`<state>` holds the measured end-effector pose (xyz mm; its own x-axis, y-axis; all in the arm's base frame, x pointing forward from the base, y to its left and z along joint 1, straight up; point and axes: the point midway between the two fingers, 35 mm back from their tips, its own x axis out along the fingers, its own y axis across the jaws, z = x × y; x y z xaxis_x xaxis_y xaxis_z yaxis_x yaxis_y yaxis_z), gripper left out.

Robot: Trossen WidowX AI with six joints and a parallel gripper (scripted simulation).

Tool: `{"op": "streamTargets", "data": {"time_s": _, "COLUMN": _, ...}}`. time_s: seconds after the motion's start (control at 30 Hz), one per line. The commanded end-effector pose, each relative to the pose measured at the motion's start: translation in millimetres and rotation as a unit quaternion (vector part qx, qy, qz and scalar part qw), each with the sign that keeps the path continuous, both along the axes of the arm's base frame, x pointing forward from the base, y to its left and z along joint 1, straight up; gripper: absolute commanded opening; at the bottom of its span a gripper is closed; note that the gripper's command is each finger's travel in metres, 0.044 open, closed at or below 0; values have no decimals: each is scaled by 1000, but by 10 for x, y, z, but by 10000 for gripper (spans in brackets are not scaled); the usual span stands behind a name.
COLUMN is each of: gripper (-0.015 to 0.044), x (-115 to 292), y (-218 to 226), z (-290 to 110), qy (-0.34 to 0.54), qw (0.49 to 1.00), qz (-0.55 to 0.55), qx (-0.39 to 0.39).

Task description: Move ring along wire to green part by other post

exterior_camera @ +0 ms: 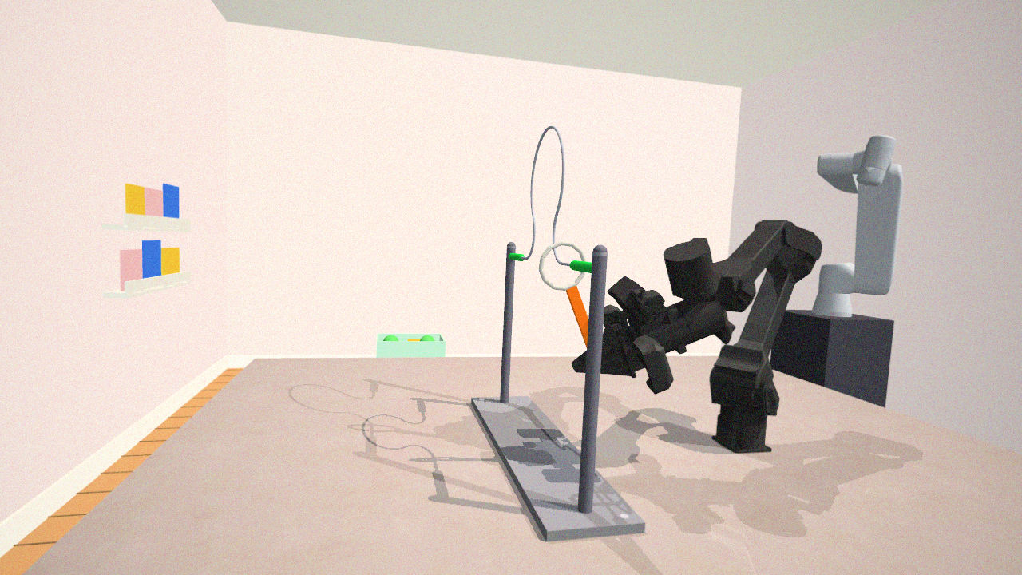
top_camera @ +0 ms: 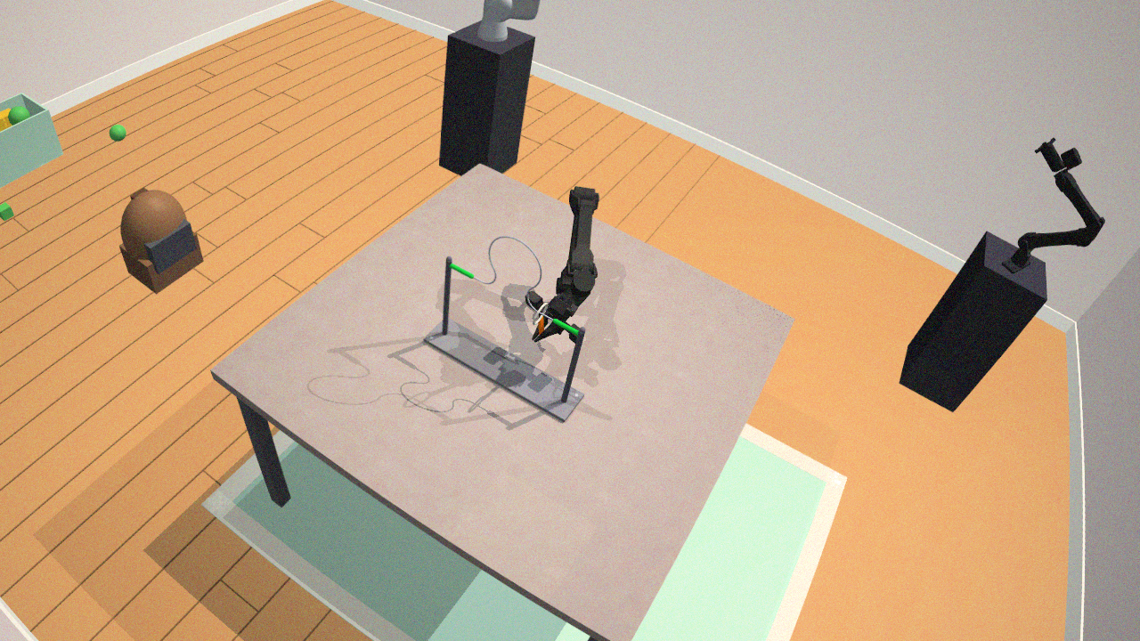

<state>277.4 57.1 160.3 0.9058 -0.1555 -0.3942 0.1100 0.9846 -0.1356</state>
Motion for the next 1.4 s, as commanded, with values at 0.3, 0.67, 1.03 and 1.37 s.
{"op": "streamTargets", "data": {"time_s": 0.3, "gripper": -150, "x": 9, "y": 235, "z": 22, "qy": -2, "qw": 999, "qz": -1, "qx": 41}}
{"op": "streamTargets", "data": {"time_s": 0.67, "gripper": -150, "x": 8, "y": 363, "z": 22, "qy": -3, "qw": 999, "qz": -1, "qx": 48}}
{"op": "streamTargets", "data": {"time_s": 1.03, "gripper": -150, "x": 7, "y": 476, "z": 22, "qy": -3, "qw": 999, "qz": 0, "qx": 49}}
{"op": "streamTargets", "data": {"time_s": 1.37, "gripper": -150, "x": 6, "y": 576, "z": 23, "qy": -4, "qw": 999, "qz": 0, "qx": 50}}
